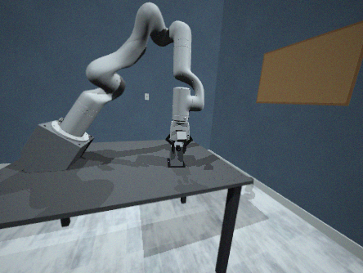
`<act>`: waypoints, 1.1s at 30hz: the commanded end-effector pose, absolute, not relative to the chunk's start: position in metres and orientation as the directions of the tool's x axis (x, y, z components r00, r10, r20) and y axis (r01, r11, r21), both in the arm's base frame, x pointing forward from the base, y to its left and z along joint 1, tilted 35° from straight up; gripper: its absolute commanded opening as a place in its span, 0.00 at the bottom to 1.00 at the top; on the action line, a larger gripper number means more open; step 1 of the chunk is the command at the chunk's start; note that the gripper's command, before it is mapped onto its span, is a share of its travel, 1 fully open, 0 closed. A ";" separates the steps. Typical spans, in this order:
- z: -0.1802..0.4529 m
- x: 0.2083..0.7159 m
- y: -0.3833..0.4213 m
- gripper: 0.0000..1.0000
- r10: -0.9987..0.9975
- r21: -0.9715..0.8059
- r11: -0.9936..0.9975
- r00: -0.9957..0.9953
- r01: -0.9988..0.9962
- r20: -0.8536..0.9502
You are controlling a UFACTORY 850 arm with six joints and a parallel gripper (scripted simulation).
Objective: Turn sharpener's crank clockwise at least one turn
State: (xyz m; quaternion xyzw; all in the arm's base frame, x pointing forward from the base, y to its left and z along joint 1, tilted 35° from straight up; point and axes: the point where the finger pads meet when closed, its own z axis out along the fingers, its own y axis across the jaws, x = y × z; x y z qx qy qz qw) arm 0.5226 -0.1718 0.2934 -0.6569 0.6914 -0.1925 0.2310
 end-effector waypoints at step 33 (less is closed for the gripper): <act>0.293 0.524 -0.172 0.00 -0.997 -0.571 0.063 -0.030 -0.819 -0.066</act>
